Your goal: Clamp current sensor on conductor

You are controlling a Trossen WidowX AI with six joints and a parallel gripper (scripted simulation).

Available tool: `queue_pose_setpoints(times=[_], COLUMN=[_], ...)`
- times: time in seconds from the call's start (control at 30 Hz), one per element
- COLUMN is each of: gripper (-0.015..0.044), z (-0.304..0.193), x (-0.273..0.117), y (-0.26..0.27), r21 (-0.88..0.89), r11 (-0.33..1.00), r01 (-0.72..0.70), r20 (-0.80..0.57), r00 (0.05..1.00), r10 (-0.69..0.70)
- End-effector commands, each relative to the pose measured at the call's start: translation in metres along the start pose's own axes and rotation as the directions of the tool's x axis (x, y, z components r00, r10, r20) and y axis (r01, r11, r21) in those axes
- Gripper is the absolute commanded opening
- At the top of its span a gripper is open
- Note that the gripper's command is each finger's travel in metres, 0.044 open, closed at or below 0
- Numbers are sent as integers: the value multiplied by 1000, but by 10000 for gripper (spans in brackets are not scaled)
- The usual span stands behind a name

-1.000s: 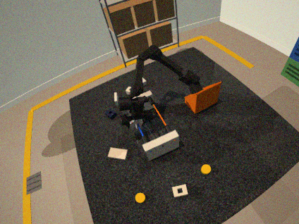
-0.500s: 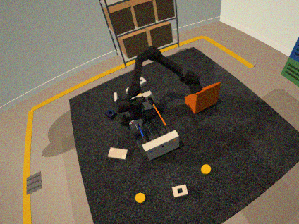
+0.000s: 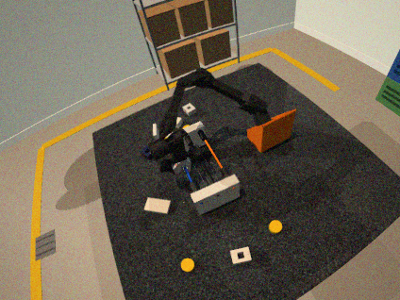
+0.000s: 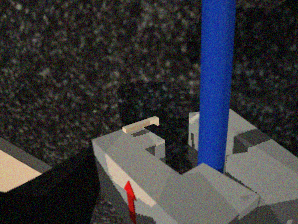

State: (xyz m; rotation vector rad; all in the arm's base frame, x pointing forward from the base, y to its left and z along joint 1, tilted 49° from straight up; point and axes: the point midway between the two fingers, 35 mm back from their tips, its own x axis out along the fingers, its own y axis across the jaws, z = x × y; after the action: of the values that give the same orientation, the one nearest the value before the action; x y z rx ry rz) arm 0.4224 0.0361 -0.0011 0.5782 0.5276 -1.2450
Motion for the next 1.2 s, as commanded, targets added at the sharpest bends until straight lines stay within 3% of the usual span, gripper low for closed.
queue_pose_setpoints(times=[0.0,0.27,1.17], gripper=[0,0,0], z=[0,4,5], x=[-11,-17,-17], y=[4,2,2], r21=[13,19,19], r11=[999,994,994], r01=[30,108,109], r20=[-2,11,12], r00=[1000,994,994], r10=[-30,-108,-109])
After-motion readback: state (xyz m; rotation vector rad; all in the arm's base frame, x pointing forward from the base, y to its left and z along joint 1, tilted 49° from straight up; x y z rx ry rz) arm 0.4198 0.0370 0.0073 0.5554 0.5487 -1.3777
